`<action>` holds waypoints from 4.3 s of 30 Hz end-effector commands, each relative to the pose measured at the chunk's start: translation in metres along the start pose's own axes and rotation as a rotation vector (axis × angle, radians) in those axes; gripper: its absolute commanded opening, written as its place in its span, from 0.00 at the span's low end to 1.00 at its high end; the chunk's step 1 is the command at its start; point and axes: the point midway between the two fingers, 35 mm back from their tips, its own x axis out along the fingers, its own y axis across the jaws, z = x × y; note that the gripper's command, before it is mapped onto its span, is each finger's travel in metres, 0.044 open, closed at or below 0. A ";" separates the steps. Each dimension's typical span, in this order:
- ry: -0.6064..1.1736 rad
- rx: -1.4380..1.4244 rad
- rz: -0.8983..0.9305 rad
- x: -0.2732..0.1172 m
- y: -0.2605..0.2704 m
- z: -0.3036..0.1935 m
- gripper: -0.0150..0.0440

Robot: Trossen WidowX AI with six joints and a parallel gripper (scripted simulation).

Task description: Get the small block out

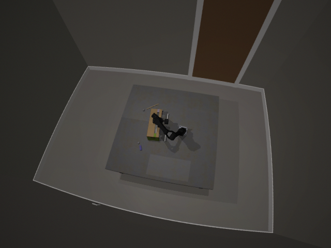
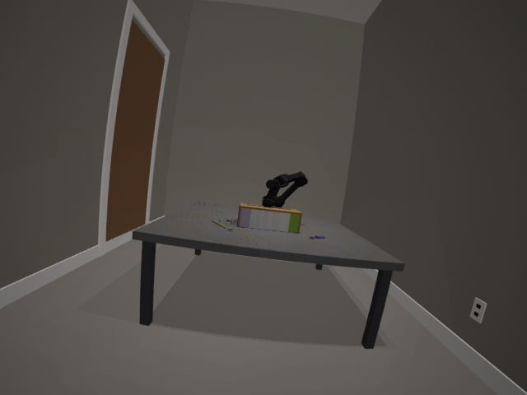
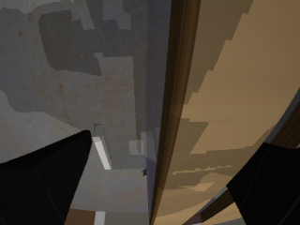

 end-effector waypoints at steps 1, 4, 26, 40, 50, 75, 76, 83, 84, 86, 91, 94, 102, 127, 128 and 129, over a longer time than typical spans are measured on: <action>0.002 0.005 -0.005 -0.003 -0.001 0.002 0.93; 0.002 0.005 -0.005 -0.002 -0.001 0.000 0.93; 0.003 0.004 -0.005 0.006 0.000 -0.022 0.93; 0.003 0.004 -0.005 0.003 -0.001 -0.014 0.93; 0.003 0.004 -0.005 0.006 -0.001 -0.023 0.93; 0.005 0.004 -0.006 0.016 0.000 -0.050 0.93; 0.005 0.004 -0.006 0.016 0.000 -0.052 0.93; 0.005 0.004 -0.006 0.020 0.000 -0.061 0.93; 0.005 0.004 -0.006 0.020 0.000 -0.063 0.93; 0.005 0.004 -0.006 0.021 0.000 -0.065 0.93; 0.006 0.004 -0.006 0.023 0.000 -0.072 0.93; 0.006 0.004 -0.006 0.025 0.000 -0.076 0.93; 0.006 0.004 -0.006 0.029 0.000 -0.088 0.93; -0.004 0.036 -0.007 -0.028 0.004 -0.105 0.89; 0.002 0.084 -0.022 -0.035 0.005 -0.104 0.84; 0.000 0.171 -0.036 -0.039 0.006 -0.104 0.80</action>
